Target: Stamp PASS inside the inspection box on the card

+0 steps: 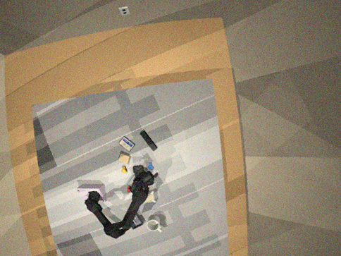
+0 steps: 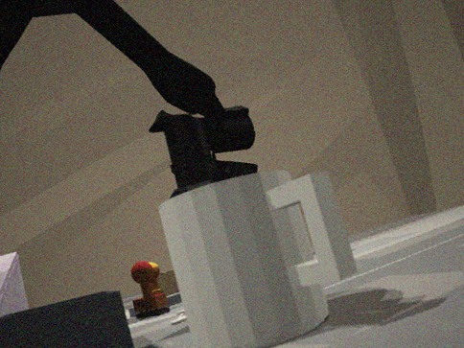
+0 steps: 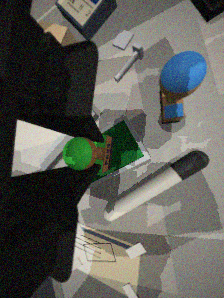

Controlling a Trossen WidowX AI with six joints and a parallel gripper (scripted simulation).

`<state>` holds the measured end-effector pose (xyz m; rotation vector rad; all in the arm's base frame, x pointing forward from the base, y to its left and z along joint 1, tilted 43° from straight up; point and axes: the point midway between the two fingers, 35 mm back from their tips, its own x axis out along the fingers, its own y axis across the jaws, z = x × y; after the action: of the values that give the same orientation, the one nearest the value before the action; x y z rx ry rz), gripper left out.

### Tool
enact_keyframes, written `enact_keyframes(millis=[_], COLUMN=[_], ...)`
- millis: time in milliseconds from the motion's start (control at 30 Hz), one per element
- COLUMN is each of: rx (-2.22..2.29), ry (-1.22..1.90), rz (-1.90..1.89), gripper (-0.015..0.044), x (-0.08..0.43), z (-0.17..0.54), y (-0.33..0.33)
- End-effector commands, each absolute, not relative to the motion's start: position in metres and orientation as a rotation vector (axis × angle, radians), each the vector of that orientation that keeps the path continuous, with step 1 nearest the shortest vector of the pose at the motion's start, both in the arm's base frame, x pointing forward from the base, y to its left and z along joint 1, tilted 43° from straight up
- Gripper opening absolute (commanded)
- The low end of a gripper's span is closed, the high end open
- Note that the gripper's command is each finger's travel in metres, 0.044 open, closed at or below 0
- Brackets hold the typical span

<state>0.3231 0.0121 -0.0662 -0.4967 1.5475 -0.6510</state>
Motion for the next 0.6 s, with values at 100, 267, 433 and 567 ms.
enact_keyframes(millis=[100,267,433,567], rx=[-0.502,-0.502,-0.502,-0.502], ry=[1.545,1.545,1.545,1.545], rz=[-0.652,-0.652,-0.652,-0.652], gripper=[0.0,0.0,0.0,0.0], x=[0.3233,0.3233,0.3232,0.3232], z=[-0.0669,-0.0669,-0.0677,-0.0677], y=[0.0107,0.0107,0.01,0.01])
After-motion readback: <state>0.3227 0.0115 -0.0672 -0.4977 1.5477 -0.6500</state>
